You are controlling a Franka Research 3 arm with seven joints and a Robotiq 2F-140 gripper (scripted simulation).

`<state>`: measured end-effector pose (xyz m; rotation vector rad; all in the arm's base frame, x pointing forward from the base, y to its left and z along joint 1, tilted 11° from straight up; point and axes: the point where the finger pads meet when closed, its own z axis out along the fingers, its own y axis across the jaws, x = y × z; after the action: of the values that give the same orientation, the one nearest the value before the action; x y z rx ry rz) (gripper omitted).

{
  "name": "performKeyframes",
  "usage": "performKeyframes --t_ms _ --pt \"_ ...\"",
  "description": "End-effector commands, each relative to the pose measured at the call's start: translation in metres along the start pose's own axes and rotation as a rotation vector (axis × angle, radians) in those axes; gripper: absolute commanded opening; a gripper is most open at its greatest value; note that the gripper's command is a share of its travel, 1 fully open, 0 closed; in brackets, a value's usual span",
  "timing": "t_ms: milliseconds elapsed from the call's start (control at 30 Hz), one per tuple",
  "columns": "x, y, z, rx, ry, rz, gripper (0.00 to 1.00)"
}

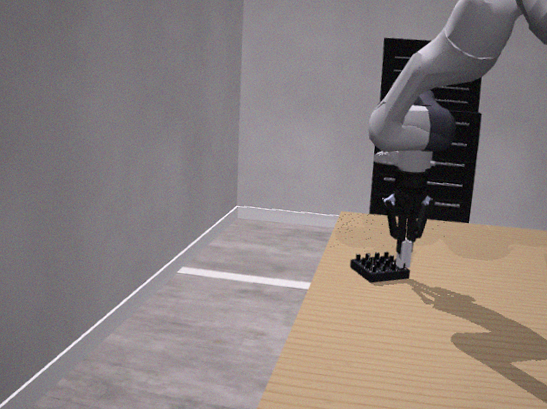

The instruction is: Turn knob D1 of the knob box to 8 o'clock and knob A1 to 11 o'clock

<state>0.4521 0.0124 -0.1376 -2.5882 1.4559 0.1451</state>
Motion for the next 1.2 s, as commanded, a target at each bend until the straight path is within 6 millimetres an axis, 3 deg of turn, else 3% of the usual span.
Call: performKeyframes --t_ms 0,867,900,1167 --pt "0.0011 -0.0002 0.0001 0.011 0.003 -0.098 0.05" --pt "0.0011 -0.0002 0.0001 0.011 0.003 -0.128 0.05" --pt "0.0011 -0.0002 0.0001 0.011 0.003 -0.128 0.12" --pt "0.0011 -0.0002 0.0001 0.011 0.003 -0.128 0.12"
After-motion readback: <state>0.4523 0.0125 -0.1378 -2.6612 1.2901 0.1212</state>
